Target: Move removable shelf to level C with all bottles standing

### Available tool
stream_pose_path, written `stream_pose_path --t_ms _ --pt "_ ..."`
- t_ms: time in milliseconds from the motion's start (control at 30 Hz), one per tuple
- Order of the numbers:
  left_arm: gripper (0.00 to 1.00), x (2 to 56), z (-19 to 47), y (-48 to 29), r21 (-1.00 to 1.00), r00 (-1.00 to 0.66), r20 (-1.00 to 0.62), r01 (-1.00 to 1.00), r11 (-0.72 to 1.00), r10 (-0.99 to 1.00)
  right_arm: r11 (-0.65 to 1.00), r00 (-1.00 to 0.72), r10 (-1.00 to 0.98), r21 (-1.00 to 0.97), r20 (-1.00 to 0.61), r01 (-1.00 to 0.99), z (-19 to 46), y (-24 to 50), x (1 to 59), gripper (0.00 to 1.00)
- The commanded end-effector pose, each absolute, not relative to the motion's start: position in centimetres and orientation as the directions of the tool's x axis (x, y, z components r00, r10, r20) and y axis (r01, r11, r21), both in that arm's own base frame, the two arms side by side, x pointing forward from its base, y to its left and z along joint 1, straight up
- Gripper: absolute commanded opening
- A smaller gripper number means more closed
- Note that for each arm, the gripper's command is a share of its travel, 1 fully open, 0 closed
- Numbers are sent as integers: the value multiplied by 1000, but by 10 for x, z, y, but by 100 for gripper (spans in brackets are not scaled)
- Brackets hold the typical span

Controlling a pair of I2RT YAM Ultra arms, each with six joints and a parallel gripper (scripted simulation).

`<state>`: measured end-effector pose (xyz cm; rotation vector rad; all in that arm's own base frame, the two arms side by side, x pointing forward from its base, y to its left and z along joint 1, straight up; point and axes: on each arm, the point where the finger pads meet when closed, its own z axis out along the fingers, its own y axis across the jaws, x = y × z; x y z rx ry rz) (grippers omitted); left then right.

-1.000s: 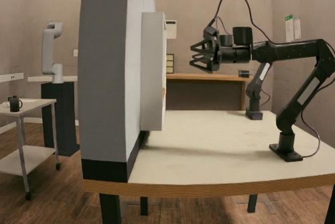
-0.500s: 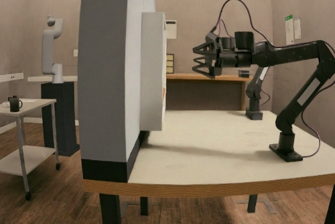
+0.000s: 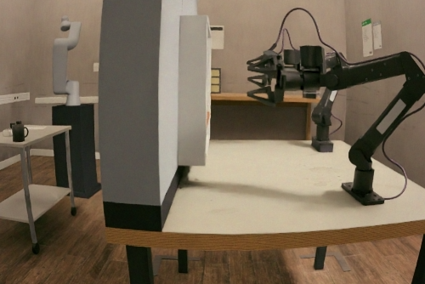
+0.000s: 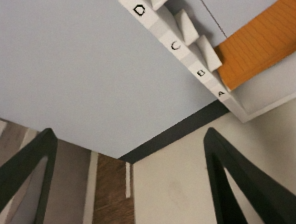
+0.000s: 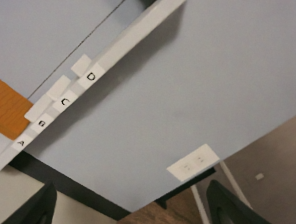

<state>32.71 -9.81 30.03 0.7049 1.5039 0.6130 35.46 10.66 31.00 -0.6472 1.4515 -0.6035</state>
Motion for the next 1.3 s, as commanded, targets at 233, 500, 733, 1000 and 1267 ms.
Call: stream_pose_path --t_ms 233,500,733,1000,1267 --pt "100 313 305 -104 807 20 -590 10 590 807 590 24 -807 -807 -590 -11 289 120 352 100" --pt "100 309 299 -111 844 22 -536 10 536 844 536 26 -844 -844 -536 -10 281 128 350 100" --pt "100 303 291 -120 882 25 -470 9 470 882 470 29 -882 -883 -470 -10 272 137 348 100" --pt "100 298 285 -127 911 27 -413 9 413 911 412 32 -910 -911 -413 -9 264 145 346 100" --pt "100 292 276 -136 943 30 -334 7 334 942 334 35 -942 -943 -334 -7 254 156 343 100"
